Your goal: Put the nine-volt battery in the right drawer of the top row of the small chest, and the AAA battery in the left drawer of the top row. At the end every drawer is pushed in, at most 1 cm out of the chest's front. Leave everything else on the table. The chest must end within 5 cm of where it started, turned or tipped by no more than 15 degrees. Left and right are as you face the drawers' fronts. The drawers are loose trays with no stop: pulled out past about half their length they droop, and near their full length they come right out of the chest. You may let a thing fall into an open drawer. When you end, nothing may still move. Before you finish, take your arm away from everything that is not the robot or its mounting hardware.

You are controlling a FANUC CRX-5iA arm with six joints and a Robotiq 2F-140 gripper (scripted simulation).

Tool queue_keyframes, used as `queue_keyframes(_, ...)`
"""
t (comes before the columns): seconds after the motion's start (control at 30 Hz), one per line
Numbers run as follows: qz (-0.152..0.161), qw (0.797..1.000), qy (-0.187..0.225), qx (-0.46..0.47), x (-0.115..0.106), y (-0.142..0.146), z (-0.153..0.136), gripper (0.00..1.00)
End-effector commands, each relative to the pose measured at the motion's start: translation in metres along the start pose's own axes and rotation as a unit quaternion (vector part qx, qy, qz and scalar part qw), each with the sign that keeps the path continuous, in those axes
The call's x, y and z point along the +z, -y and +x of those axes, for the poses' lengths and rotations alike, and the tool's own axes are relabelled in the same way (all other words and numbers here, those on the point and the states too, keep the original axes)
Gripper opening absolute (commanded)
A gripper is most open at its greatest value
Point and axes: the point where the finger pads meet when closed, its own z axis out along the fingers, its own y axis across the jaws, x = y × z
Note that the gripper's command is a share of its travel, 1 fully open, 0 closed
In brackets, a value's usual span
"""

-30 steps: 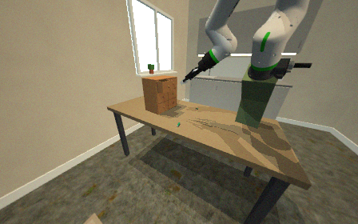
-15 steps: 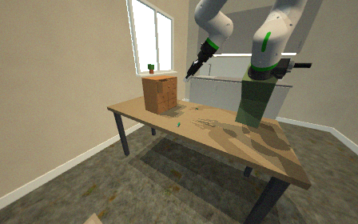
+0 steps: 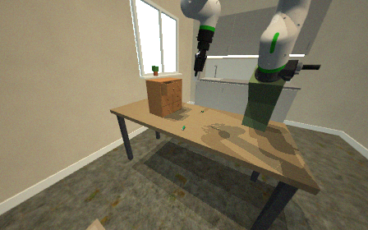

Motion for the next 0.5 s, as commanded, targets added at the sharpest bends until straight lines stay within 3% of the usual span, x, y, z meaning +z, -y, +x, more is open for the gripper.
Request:
queue_keyframes(0.0,-0.002,0.999,-0.053,0.001,-0.0054,-0.0033,0.0051,0.2)
queue_keyframes(0.47,-0.002,0.997,-0.083,0.001,-0.0112,-0.0032,0.0093,0.2)
